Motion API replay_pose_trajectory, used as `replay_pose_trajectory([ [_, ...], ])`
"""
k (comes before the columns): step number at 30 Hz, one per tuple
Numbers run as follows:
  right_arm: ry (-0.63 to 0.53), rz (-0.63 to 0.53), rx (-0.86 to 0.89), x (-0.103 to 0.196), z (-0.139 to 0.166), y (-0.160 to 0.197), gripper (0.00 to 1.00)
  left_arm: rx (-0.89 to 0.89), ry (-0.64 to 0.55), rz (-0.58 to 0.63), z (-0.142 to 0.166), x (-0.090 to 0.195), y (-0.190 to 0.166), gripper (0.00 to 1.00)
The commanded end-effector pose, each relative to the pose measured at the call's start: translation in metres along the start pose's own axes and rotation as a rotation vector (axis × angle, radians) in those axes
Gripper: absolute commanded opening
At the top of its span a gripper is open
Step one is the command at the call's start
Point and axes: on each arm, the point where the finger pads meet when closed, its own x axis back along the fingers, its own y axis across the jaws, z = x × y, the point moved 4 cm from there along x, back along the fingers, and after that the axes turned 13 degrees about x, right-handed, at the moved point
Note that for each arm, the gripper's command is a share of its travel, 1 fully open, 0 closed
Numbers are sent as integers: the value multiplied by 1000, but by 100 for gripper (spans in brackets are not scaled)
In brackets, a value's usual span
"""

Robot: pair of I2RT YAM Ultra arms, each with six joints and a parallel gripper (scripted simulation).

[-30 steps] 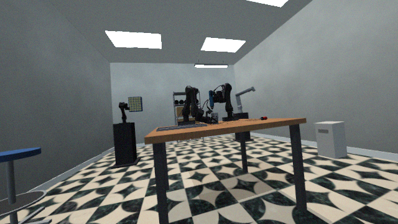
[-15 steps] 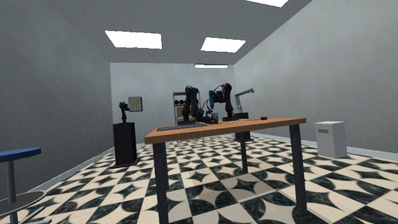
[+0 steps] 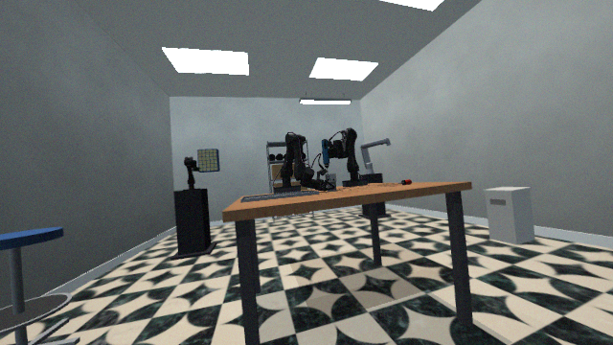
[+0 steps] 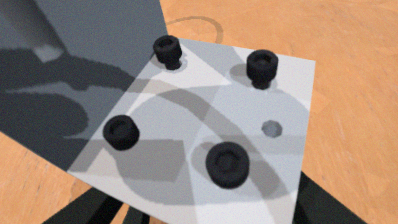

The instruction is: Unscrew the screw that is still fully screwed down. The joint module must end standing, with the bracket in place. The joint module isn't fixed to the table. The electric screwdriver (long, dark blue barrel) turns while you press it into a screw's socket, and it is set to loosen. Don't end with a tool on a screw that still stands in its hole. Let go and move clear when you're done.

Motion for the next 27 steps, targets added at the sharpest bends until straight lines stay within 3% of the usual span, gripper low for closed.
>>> replay_pose_trajectory([
  [1, -10, 0, 16, 0, -5, -4, 59, 10, -120, 22, -29, 2, -2, 42],
  [27, -10, 0, 16, 0, -5, -4, 59, 10, -133, 24, -34, 0, -3, 42],
])
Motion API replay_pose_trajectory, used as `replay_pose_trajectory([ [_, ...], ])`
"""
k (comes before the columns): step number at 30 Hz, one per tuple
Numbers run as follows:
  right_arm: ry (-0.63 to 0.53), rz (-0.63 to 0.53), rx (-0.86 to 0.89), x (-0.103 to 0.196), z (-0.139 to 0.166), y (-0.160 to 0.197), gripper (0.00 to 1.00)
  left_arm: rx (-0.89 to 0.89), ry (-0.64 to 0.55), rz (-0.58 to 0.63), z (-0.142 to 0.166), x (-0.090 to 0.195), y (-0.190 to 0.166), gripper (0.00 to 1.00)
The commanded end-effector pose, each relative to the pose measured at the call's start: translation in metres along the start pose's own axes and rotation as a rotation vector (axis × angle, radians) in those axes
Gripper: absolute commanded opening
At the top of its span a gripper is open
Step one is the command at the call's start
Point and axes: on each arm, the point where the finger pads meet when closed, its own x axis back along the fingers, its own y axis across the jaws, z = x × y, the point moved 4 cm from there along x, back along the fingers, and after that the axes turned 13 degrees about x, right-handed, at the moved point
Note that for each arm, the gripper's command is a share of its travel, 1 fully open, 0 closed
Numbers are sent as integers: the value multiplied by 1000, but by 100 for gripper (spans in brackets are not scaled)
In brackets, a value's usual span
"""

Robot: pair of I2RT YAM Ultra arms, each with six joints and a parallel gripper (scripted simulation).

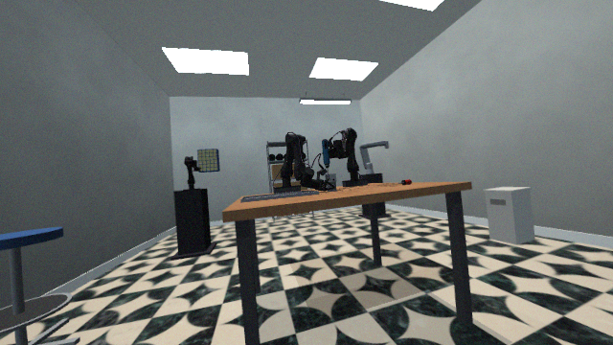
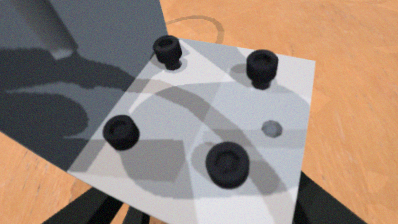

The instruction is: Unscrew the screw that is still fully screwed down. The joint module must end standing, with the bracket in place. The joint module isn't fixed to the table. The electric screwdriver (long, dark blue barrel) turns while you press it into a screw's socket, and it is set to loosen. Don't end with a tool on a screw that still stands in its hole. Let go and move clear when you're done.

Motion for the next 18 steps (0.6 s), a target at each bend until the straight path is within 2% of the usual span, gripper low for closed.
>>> replay_pose_trajectory([
  [1, -10, 0, 16, 0, -5, -4, 59, 10, -135, 29, -35, 0, -5, 42],
  [18, -10, 0, 16, 0, -5, -4, 59, 11, -142, 23, -38, 0, -6, 42],
])
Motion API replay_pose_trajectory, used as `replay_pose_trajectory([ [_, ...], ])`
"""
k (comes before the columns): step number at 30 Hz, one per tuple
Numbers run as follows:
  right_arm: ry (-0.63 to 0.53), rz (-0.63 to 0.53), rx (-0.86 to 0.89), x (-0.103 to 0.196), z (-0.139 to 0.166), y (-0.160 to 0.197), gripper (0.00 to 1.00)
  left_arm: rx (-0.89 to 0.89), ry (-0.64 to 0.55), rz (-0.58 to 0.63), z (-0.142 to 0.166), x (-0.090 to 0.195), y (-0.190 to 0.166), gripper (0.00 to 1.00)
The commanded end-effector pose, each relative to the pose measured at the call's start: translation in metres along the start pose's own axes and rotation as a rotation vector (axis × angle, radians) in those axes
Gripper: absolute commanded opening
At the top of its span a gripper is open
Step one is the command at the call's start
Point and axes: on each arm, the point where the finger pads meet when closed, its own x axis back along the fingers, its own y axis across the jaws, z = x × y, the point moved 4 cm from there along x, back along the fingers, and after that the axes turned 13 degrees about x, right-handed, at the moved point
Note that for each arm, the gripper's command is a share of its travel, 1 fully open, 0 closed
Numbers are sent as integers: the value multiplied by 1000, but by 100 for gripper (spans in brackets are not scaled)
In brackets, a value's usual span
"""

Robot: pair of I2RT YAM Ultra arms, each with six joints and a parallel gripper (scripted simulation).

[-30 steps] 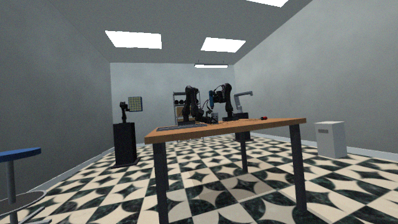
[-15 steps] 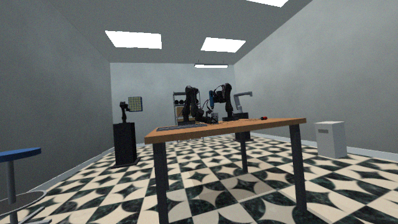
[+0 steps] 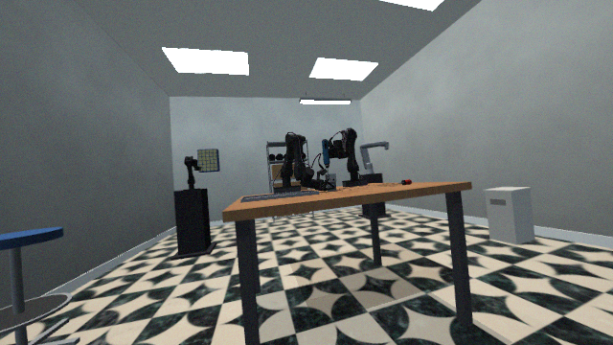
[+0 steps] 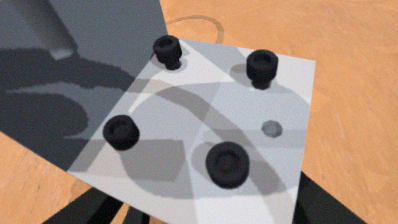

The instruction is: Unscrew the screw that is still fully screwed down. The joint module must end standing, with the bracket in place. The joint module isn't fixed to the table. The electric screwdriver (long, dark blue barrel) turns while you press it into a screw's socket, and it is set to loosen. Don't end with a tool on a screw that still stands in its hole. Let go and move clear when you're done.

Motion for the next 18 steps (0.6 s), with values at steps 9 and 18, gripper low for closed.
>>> replay_pose_trajectory([
  [9, -10, 0, 16, 0, -5, -4, 59, 10, -146, 29, -39, -1, -10, 42],
  [18, -10, 0, 16, 0, -5, -4, 59, 10, -148, 31, -40, -1, -11, 42],
])
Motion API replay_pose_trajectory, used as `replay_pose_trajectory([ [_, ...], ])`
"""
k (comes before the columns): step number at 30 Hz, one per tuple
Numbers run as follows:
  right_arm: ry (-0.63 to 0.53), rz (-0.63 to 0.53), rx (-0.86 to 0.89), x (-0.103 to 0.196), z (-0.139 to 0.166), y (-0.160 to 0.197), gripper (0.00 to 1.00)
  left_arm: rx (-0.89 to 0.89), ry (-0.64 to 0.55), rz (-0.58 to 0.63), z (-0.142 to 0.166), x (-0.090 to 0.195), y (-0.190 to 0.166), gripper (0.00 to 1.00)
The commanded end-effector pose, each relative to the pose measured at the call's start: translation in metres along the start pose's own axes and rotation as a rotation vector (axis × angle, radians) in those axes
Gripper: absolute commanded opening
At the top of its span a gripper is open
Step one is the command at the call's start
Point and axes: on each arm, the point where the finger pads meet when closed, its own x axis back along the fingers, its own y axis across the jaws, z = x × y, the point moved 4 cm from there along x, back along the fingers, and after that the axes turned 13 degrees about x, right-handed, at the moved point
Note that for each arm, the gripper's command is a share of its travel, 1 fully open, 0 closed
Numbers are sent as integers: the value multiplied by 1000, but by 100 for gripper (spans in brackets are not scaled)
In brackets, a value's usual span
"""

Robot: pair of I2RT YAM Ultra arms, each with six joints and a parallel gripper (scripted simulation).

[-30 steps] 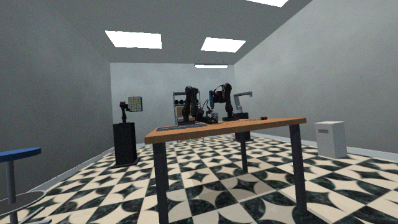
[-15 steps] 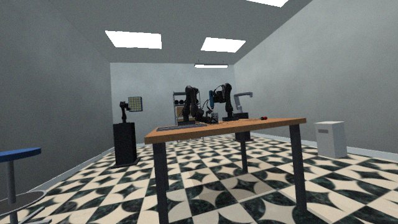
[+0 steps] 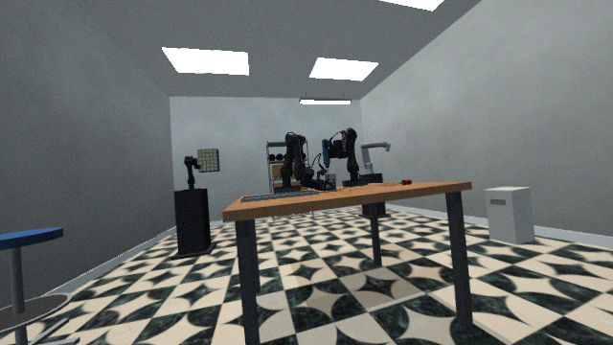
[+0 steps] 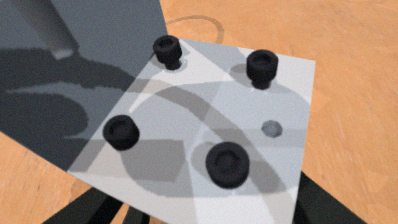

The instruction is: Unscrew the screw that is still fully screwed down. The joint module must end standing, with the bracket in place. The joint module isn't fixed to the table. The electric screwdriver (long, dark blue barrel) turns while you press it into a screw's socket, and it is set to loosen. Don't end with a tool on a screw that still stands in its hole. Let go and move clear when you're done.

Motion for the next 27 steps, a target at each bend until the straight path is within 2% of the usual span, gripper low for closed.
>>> replay_pose_trajectory([
  [1, -10, 0, 16, 0, -5, -4, 59, 10, -149, 34, -41, 0, -12, 42],
  [27, -10, 0, 16, 0, -5, -4, 59, 9, -145, 38, -40, -1, -14, 42],
])
